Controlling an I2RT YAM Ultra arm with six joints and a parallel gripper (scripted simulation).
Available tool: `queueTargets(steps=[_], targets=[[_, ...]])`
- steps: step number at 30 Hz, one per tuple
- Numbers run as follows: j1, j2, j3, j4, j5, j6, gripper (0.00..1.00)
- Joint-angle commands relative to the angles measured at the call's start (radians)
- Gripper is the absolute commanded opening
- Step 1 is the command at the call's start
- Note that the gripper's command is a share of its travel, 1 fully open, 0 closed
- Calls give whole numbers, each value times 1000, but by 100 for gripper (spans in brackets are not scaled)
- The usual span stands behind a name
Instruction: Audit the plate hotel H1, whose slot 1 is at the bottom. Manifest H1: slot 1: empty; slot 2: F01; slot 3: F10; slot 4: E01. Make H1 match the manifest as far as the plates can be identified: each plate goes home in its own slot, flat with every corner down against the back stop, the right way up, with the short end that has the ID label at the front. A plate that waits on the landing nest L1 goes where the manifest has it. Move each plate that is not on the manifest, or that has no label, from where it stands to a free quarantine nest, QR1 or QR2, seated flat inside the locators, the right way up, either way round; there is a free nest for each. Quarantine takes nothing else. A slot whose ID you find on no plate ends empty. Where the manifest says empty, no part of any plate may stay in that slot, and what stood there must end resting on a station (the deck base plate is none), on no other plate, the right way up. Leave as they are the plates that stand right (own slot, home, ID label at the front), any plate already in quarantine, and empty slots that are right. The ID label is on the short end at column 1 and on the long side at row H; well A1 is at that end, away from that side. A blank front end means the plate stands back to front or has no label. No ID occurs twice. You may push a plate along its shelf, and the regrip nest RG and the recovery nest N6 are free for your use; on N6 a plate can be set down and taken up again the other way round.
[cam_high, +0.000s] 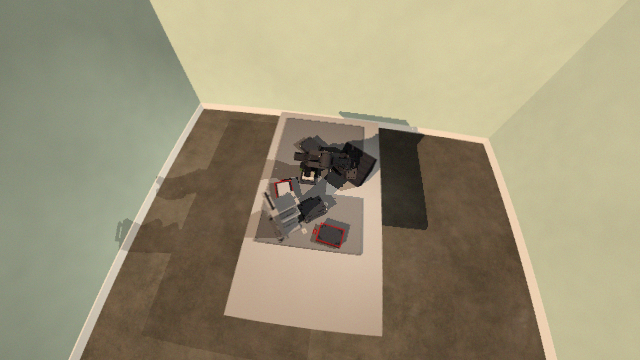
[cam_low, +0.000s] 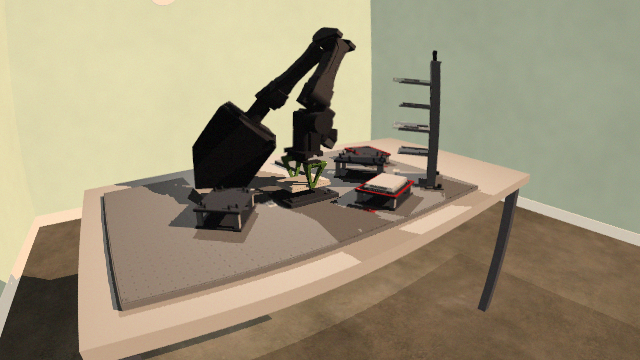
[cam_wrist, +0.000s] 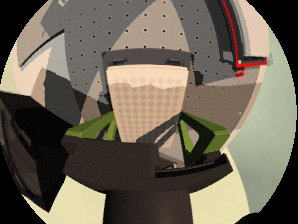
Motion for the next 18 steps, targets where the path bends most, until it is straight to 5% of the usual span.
queueTargets(steps=[1,18], targets=[[-22,-29,27,-38,-20,-14,86],[-54,-74,38,-116,-29,-52,86]])
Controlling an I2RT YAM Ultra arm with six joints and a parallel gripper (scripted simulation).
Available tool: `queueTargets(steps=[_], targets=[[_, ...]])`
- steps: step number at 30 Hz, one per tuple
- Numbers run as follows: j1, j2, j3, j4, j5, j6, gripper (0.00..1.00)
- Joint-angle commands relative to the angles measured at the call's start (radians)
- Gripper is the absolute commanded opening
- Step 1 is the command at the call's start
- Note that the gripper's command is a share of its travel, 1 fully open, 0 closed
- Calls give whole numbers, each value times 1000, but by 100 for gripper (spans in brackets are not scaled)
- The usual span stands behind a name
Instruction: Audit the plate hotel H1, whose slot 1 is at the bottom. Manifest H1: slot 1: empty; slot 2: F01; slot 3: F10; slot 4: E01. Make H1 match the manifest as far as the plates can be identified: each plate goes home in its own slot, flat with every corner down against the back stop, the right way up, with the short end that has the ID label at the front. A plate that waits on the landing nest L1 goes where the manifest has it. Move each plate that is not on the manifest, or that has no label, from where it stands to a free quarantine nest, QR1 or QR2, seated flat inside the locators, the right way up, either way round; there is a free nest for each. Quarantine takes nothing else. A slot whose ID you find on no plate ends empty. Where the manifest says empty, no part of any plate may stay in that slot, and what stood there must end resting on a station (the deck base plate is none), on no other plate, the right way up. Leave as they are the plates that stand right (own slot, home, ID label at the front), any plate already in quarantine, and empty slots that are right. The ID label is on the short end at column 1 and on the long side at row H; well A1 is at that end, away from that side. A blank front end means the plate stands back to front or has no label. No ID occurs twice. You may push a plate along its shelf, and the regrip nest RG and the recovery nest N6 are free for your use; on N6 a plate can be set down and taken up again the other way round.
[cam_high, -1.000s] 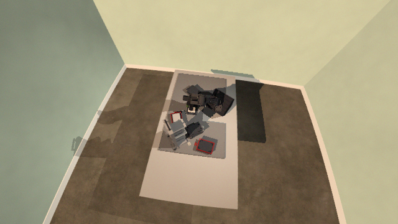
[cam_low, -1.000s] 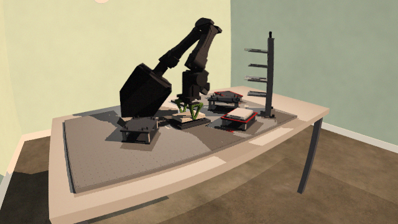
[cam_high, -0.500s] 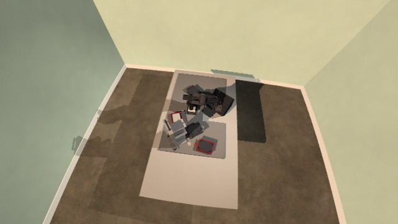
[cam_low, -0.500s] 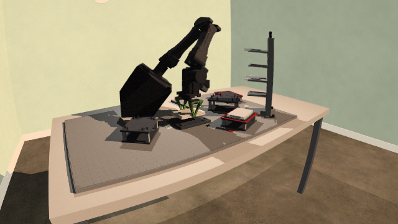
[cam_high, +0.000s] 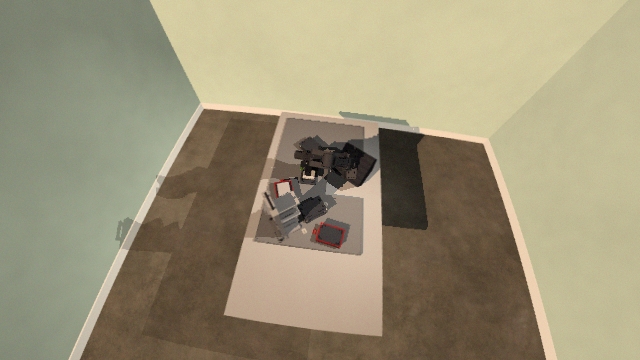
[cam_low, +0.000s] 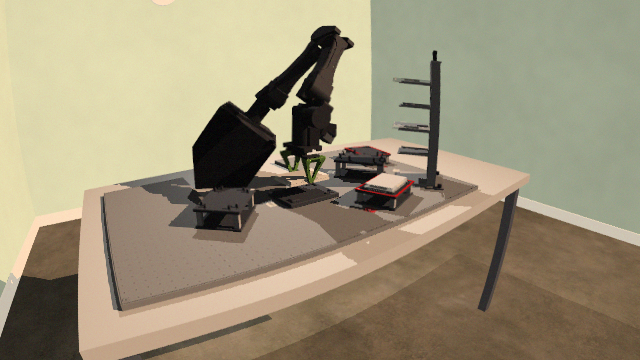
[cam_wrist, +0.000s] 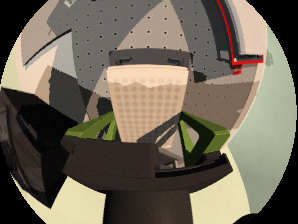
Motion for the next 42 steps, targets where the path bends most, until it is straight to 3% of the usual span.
queueTargets(steps=[1,34,42], targets=[[-23,-30,39,-41,-21,-15,86],[-94,-110,77,-210,-37,-100,86],[-147,-151,119,-333,-48,-167,86]])
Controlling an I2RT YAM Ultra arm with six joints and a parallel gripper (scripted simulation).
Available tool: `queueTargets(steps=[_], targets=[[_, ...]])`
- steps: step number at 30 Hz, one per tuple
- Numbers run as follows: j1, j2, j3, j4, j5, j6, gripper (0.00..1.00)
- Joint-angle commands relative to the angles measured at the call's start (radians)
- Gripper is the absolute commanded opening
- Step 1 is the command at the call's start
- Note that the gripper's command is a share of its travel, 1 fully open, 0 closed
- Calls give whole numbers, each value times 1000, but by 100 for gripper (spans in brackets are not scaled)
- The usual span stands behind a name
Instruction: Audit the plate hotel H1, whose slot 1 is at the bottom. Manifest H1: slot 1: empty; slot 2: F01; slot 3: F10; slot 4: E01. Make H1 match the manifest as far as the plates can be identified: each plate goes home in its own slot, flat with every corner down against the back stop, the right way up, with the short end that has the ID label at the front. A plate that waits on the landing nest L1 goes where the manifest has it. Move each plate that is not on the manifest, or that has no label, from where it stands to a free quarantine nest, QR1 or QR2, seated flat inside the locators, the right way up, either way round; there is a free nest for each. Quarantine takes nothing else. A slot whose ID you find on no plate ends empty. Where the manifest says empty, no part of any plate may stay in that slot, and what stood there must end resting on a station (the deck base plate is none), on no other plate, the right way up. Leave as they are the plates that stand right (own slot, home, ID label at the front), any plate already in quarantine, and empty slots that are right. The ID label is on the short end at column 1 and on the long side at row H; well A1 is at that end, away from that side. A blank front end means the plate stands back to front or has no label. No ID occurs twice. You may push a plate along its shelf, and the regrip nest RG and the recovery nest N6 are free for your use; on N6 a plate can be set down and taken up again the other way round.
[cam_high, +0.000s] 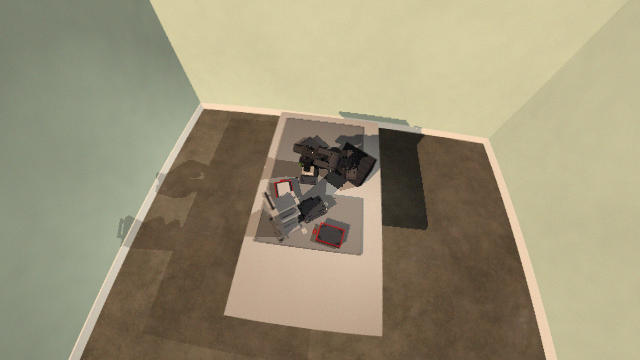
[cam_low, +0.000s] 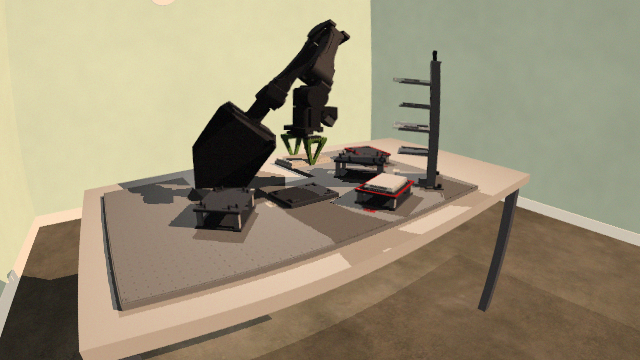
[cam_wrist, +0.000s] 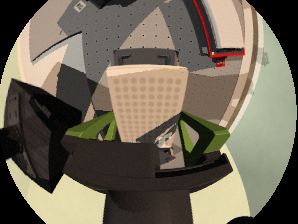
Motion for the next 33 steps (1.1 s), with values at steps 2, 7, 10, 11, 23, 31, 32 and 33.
queueTargets(steps=[2,7,10,11,23,31,32,33], targets=[[-44,-46,49,-107,-25,-51,86],[-76,-66,76,-179,-30,-91,86],[-82,-70,81,-193,-31,-99,86],[-88,-74,87,-208,-32,-107,86],[-166,-106,164,-379,-40,-206,86],[-206,-116,208,-463,-42,-257,86],[-213,-117,215,-477,-42,-265,86],[-219,-118,223,-491,-42,-273,86]])
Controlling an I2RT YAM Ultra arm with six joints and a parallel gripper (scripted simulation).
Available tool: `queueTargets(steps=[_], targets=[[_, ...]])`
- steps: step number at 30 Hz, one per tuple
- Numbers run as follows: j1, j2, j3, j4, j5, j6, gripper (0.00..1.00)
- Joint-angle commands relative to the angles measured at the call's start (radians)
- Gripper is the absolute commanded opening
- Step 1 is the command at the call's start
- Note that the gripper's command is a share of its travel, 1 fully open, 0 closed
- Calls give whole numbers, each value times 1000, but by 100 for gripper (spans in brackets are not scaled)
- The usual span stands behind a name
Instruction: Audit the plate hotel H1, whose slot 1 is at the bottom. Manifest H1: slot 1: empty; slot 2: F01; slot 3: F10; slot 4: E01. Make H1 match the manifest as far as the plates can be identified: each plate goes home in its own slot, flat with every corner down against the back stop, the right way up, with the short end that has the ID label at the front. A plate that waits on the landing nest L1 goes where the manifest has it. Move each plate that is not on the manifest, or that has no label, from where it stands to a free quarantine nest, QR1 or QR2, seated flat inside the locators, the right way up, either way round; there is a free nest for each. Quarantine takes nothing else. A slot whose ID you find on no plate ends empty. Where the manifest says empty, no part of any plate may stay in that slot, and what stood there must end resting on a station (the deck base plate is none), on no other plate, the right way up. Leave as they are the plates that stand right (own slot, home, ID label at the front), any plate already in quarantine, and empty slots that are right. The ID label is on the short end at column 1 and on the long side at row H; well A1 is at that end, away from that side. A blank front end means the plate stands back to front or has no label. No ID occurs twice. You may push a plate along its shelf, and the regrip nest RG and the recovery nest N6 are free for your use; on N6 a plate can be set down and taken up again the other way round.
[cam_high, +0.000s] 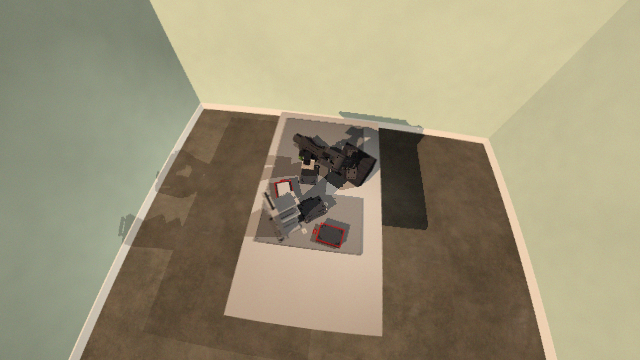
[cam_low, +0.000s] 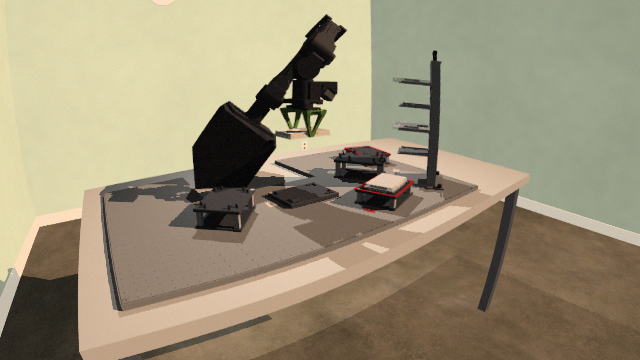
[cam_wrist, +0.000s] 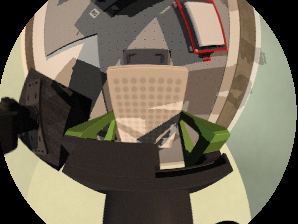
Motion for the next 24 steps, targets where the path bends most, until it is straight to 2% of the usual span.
queueTargets(steps=[1,8,13,21,24], targets=[[-40,-35,54,-92,-18,-47,86],[-84,-38,111,-187,-19,-67,86],[-103,-37,136,-227,-18,-67,86],[-153,-1,207,-332,-16,-67,86],[-155,3,211,-338,-15,-67,86]])
